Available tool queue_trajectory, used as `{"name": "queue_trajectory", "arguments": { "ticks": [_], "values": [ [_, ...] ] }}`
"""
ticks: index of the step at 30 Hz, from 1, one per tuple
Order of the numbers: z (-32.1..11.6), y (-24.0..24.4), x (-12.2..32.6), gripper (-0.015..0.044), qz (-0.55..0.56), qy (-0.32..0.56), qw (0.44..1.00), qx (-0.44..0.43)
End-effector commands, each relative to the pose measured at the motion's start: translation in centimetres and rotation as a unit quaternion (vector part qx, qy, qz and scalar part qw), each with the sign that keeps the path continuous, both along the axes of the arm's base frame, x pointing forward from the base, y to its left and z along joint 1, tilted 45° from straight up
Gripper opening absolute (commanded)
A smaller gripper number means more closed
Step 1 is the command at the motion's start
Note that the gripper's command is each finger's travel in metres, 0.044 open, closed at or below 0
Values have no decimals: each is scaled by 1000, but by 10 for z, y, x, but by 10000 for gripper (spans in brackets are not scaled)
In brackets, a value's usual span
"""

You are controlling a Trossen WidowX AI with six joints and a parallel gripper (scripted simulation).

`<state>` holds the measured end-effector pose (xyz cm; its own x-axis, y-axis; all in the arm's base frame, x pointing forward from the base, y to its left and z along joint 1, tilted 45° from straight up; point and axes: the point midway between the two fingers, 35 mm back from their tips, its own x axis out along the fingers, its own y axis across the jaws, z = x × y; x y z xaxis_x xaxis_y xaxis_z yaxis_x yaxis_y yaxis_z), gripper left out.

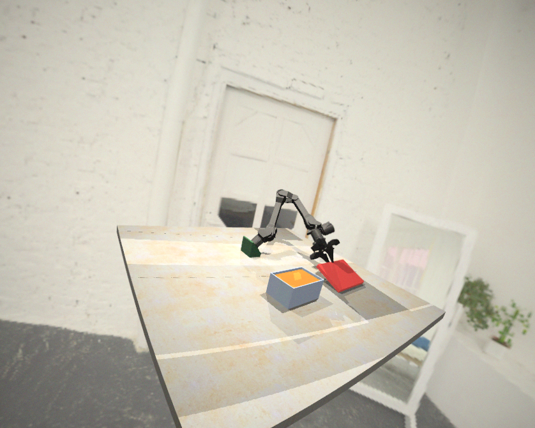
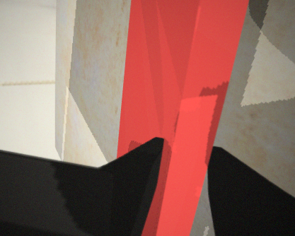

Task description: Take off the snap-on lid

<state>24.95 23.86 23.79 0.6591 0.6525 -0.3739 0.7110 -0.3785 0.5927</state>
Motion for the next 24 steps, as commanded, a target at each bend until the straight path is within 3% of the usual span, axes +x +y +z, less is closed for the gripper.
{"name": "queue_trajectory", "arguments": {
  "ticks": [1,4,6,12,24],
  "values": [
    [0,1,-1,184,6,5,1000,-4],
    [0,1,-1,263,6,5,1000,-4],
    [0,1,-1,275,6,5,1000,-4],
    [-3,-3,-11,433,6,5,1000,-4],
    [-5,-9,-34,440,6,5,1000,-4]
  ]
}}
